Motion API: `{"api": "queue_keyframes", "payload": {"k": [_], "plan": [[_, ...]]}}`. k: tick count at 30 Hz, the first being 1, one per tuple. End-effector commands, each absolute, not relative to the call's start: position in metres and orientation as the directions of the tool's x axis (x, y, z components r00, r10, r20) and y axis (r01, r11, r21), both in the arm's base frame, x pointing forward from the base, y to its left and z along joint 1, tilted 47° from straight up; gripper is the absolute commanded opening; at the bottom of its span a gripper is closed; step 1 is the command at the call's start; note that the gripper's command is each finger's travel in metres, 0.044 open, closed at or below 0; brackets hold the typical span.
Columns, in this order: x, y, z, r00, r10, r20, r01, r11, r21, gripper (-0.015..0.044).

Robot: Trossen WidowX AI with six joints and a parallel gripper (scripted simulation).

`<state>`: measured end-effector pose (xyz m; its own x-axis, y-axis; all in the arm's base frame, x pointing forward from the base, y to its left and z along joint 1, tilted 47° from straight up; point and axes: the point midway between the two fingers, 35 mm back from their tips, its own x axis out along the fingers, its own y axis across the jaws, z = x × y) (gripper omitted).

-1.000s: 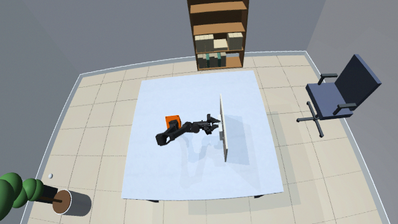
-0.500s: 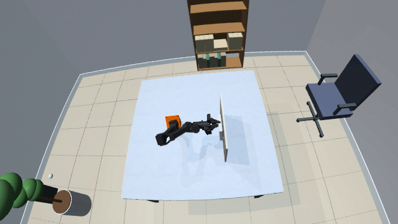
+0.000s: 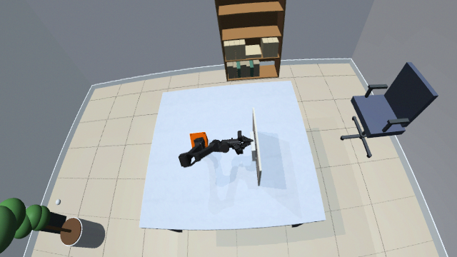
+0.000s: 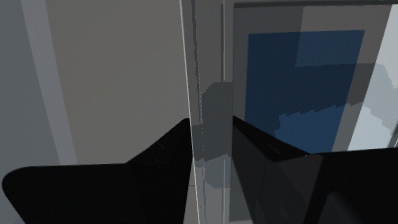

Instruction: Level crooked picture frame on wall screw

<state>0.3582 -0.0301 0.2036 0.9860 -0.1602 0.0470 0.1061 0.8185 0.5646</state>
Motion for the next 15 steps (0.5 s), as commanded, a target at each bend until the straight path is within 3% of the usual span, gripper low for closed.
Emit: {"api": "queue_keyframes", "payload": {"k": [1,15], "plan": [[0.3583,-0.0299,0.2041,0.986,-0.159,0.048,0.104,0.817,0.567,0.0],[0.3585,-0.028,0.2051,0.986,-0.159,0.048,0.104,0.817,0.567,0.0]]}}
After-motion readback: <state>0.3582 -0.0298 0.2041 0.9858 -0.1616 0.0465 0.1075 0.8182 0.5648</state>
